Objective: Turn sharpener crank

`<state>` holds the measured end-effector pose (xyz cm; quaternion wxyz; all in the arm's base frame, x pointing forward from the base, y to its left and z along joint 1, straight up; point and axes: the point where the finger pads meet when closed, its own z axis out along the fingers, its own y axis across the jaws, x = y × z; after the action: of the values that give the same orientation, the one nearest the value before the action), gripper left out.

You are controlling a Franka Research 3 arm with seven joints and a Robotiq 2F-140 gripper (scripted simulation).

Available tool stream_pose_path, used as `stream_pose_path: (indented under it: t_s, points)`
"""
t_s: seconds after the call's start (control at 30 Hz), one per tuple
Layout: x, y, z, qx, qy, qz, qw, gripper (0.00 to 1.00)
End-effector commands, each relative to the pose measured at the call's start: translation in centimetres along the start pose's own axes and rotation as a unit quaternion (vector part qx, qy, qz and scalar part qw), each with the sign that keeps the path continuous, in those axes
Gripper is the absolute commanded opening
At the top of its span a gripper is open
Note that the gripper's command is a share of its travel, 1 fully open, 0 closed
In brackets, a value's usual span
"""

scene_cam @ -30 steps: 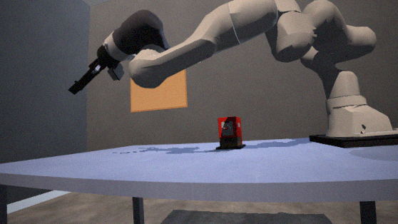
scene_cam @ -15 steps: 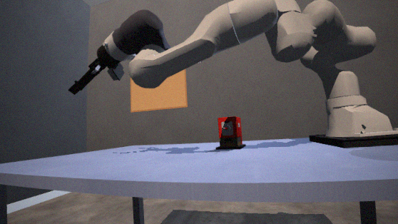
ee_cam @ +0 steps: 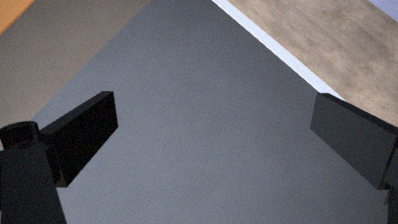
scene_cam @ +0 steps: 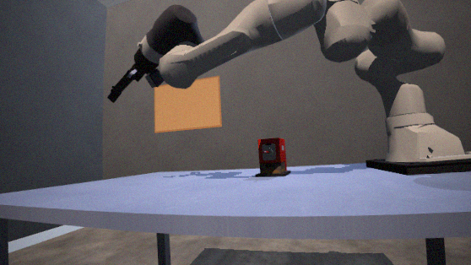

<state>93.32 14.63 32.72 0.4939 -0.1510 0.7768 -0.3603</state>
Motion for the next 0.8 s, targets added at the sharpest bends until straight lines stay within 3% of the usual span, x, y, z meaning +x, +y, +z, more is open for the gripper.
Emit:
stream_pose_path:
  t_s: [0.0, 0.03, 0.3, 0.5, 0.57, 0.6, 0.77]
  points:
    - [1.6, -1.5, -0.1, 0.006, 0.026, 0.038, 0.999, 1.00]
    - [3.2, -3.8, 0.1, 0.015, 0.048, 0.066, 0.997, 1.00]
    - [8.2, -9.9, -0.2, 0.040, 0.111, 0.150, 0.982, 1.00]
    - [12.8, -13.9, -0.9, 0.057, 0.161, 0.217, 0.961, 1.00]
    - [12.8, -13.9, -0.9, 0.057, 0.161, 0.217, 0.961, 1.00]
    - [14.9, -15.4, -1.3, 0.064, 0.182, 0.245, 0.950, 1.00]
    - [18.9, -17.8, -2.3, 0.075, 0.221, 0.298, 0.926, 1.00]
